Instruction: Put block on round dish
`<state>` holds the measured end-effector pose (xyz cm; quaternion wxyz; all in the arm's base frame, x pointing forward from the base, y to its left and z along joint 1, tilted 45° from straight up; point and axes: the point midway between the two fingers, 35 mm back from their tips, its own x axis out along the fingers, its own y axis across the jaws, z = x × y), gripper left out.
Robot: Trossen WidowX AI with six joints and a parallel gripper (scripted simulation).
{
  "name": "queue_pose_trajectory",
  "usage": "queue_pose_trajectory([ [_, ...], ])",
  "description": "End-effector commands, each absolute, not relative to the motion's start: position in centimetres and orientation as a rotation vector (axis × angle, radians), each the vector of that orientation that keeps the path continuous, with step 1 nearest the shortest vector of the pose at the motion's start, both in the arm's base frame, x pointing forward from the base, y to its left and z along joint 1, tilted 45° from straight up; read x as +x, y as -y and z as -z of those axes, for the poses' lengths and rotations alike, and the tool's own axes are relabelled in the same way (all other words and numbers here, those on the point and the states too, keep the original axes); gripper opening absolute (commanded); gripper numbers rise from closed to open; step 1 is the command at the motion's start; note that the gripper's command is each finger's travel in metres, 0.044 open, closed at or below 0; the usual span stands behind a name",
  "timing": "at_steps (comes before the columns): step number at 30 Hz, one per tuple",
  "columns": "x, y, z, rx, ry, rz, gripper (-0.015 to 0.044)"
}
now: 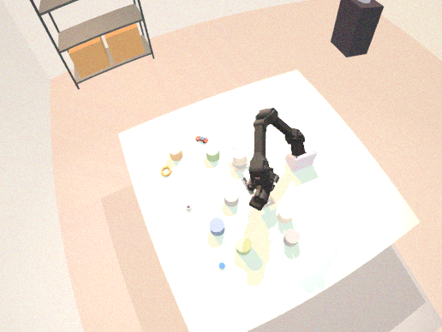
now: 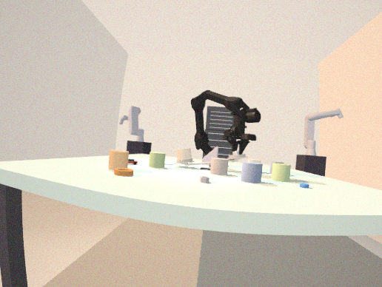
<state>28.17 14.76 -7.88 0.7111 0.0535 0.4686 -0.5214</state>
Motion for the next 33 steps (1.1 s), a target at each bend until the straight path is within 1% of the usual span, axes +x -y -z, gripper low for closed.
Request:
queue_pose_trajectory([
  [1,28.1,-14.6,8.0,0.112,-1.037,1.154,0.0135],
  [5,28.1,-14.6,8.0,0.112,-1.037,1.154,0.0108],
  [9,28.2,-15.1,7.5,0.113,-1.038,1.154,0.0003],
  [26,28.0,-20.8,1.7,0.113,-1.041,1.153,0.0],
  [33,28.1,-21.0,0.9,0.115,-1.044,1.151,0.0],
])
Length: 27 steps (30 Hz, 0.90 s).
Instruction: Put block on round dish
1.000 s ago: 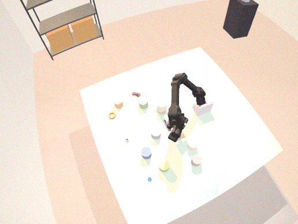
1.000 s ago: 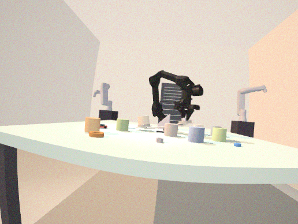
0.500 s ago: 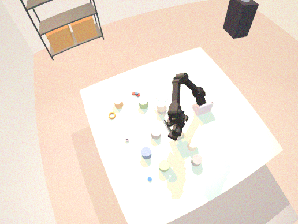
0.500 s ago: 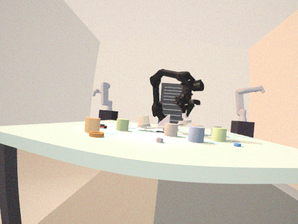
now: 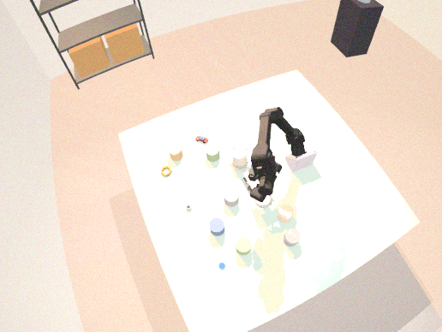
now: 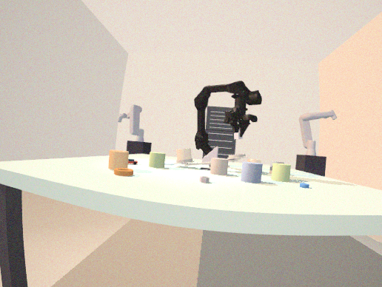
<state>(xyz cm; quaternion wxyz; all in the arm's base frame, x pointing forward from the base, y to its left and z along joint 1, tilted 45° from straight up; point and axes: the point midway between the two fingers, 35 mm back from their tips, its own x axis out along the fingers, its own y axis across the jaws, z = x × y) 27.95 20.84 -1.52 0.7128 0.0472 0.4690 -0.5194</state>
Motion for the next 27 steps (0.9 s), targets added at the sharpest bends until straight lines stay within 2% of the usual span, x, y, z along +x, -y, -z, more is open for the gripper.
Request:
queue_pose_trajectory([
  [1,28.4,-20.7,0.7,0.117,-1.047,1.149,0.0],
  [27,33.0,-8.7,-7.5,0.163,-1.1,1.089,0.0],
])
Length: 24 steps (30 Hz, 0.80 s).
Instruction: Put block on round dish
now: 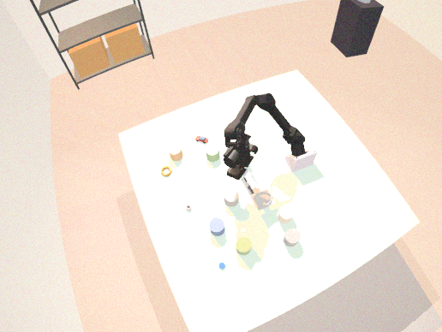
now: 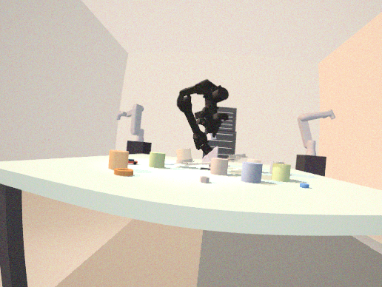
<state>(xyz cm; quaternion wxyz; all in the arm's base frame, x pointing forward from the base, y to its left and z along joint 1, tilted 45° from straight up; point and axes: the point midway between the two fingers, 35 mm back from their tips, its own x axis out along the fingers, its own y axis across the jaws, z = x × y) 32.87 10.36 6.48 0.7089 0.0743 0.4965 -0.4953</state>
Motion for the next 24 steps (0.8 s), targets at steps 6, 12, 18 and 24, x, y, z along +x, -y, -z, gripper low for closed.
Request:
queue_pose_trajectory([
  [6,33.1,-5.7,-9.2,0.167,-1.098,1.083,0.0],
  [12,32.9,-2.7,-10.8,0.167,-1.093,1.08,0.0],
  [18,32.2,0.3,-12.3,0.164,-1.085,1.082,0.0],
  [24,31.2,3.2,-13.7,0.157,-1.074,1.088,0.0],
])
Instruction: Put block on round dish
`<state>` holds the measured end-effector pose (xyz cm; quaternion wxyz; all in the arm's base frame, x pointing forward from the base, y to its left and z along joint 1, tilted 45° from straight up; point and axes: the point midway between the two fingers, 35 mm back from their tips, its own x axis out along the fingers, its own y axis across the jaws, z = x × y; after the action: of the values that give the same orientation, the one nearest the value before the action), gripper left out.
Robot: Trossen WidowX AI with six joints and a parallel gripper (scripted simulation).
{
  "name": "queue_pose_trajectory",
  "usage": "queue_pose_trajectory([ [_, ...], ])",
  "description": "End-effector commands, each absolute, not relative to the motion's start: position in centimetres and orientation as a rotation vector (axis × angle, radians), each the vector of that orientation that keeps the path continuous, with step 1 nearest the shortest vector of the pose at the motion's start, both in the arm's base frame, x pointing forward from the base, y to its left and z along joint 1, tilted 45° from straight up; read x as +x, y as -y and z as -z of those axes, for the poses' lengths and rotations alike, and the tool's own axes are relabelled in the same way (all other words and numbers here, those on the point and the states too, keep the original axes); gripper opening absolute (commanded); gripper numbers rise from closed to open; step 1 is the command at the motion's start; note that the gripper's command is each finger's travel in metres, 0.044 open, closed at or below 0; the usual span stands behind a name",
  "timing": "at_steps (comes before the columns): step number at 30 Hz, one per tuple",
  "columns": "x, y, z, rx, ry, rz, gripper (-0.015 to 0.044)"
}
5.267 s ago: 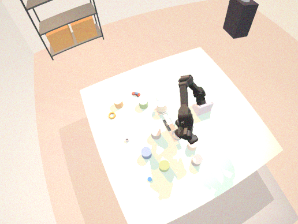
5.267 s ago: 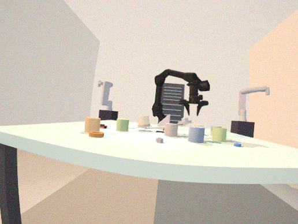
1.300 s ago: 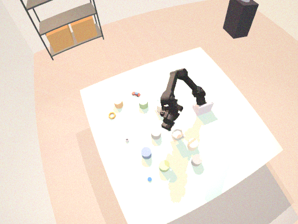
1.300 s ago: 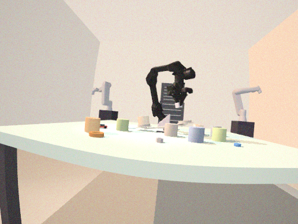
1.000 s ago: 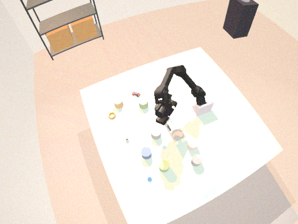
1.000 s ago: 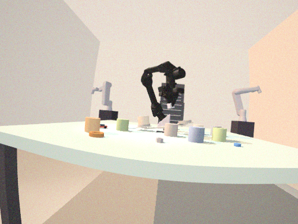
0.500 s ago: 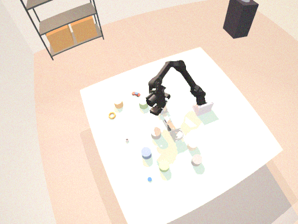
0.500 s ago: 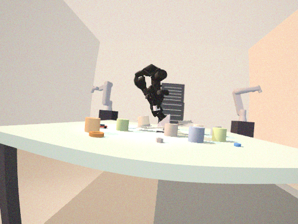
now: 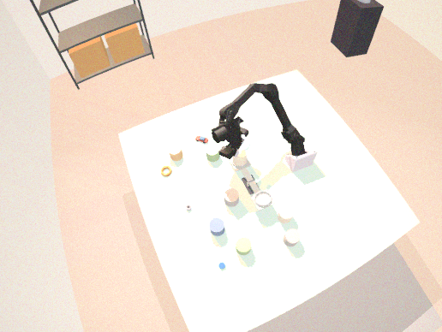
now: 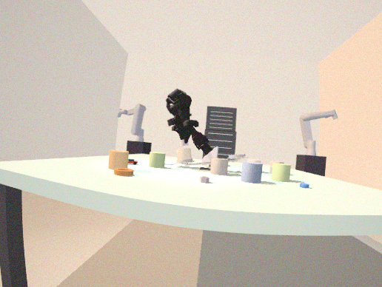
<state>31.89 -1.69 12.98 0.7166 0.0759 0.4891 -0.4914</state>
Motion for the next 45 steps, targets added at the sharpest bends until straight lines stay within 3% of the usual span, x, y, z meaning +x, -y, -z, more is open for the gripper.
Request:
queue_pose_trajectory([
  [1,31.1,3.7,-14.0,0.156,-1.072,1.09,0.0],
  [25,24.2,13.1,-18.3,0.094,-1.027,1.165,0.0],
  [45,24.2,16.1,-15.4,0.092,-1.025,1.167,0.0],
])
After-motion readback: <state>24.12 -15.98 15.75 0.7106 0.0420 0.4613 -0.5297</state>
